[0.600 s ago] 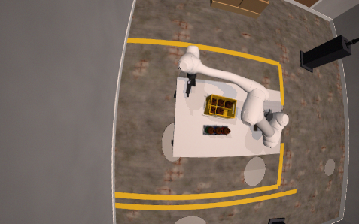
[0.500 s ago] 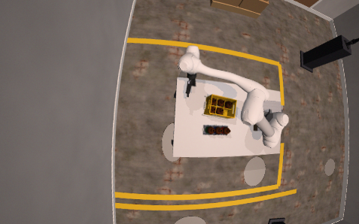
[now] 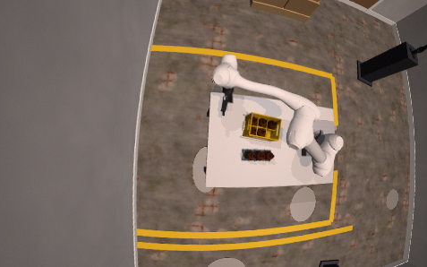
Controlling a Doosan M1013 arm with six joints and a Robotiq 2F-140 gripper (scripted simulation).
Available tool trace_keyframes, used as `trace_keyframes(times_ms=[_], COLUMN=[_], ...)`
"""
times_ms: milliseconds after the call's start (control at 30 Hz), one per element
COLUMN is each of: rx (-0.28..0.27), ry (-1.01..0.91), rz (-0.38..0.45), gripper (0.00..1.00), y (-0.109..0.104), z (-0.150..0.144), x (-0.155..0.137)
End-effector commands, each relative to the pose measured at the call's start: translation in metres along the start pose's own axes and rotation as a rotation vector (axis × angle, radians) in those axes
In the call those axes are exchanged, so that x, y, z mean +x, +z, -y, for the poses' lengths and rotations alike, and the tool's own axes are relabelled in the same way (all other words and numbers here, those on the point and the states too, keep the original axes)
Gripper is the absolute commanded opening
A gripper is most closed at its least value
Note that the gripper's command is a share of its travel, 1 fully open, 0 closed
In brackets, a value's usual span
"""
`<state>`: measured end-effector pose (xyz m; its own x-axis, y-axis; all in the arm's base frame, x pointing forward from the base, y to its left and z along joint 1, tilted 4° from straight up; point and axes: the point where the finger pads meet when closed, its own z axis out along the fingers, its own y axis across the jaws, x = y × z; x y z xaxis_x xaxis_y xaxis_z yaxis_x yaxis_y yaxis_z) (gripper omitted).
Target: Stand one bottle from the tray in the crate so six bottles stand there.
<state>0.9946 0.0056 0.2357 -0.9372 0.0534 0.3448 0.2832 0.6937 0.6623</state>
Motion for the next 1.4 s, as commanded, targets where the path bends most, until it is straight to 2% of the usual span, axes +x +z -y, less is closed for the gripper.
trace_keyframes(times_ms=[0,100,400,500,567,967,1067,1100,1367], rx=[0.001,0.012,0.086,0.09,0.116,0.176,0.178,0.19,0.205], ry=[0.003,0.047,0.352,0.369,0.488,0.824,0.839,0.933,1.135], rz=[0.001,0.01,0.088,0.093,0.131,0.262,0.269,0.313,0.422], gripper=[1.0,1.0,1.0,1.0,1.0,1.0,1.0,1.0,1.0], y=[0.0,0.001,0.006,0.007,0.009,0.016,0.016,0.018,0.023], z=[0.0,-0.001,0.0,0.001,0.003,0.016,0.017,0.022,0.036], x=[0.0,0.003,0.027,0.029,0.041,0.081,0.083,0.096,0.129])
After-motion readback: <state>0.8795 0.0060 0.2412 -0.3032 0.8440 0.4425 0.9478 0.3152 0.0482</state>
